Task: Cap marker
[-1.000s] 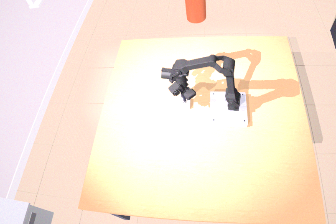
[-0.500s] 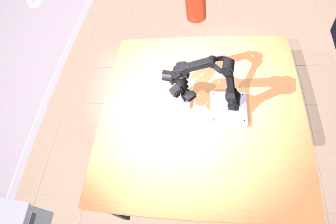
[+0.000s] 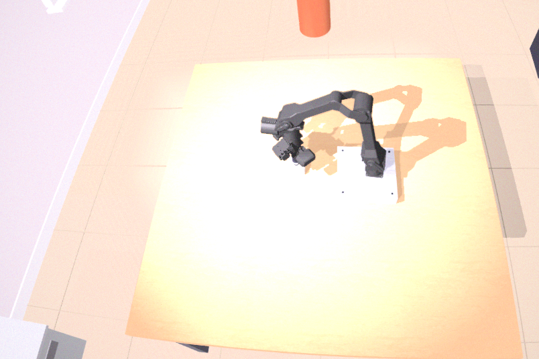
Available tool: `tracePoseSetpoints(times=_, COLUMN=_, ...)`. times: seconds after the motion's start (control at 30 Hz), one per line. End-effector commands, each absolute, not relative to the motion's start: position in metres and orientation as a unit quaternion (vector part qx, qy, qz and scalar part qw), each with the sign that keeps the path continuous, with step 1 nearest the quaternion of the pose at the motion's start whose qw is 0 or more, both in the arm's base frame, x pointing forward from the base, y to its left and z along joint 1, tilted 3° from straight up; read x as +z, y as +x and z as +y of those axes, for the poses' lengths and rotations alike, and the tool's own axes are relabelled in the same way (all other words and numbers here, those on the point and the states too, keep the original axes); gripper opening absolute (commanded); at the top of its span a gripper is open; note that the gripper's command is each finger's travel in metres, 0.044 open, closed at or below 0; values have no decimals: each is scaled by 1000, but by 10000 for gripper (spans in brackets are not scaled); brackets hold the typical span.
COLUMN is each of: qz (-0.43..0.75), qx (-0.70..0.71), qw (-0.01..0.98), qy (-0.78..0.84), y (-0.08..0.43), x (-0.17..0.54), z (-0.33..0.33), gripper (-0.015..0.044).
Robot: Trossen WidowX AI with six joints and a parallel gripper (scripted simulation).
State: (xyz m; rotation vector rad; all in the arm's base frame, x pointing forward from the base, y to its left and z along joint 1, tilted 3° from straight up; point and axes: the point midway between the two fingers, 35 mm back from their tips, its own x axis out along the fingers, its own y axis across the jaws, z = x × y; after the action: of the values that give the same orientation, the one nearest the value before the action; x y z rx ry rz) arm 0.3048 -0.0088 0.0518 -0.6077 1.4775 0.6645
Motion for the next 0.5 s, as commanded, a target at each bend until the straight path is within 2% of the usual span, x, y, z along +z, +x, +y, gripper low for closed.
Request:
tracePoseSetpoints(times=0.0, qz=652, qx=292, qw=647, qy=-267, y=304, x=50, z=-9, gripper=0)
tracePoseSetpoints(times=0.2, qz=652, qx=292, qw=647, qy=-267, y=304, x=50, z=-9, gripper=0)
tracePoseSetpoints(times=0.47, qz=651, qx=293, qw=648, qy=-267, y=304, x=51, z=-9, gripper=210)
